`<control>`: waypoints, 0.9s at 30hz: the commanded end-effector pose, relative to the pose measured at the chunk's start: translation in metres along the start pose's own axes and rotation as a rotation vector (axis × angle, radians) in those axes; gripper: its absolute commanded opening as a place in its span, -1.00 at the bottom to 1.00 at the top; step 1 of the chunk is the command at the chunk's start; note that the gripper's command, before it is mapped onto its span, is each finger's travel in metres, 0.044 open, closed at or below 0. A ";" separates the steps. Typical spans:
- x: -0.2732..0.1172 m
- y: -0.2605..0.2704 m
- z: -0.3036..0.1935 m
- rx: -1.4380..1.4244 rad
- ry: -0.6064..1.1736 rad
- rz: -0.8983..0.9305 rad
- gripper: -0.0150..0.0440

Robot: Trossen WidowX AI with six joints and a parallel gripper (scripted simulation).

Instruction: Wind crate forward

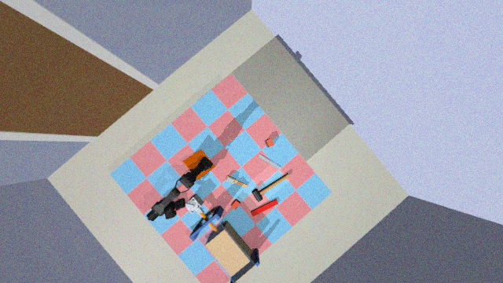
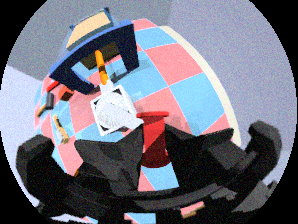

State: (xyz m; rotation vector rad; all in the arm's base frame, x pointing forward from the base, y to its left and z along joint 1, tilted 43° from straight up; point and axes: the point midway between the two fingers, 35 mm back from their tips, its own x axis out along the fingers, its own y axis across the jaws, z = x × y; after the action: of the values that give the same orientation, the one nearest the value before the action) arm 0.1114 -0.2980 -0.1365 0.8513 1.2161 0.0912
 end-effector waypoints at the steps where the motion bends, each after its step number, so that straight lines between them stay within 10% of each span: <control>1: 0.007 -0.005 0.012 -0.019 -0.010 -0.008 -0.49; 27: 0.020 -0.010 0.042 -0.021 -0.012 -0.007 -0.49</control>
State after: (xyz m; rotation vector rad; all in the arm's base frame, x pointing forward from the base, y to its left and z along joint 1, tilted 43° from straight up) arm 0.1387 -0.3145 -0.1503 0.8416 1.2160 0.0863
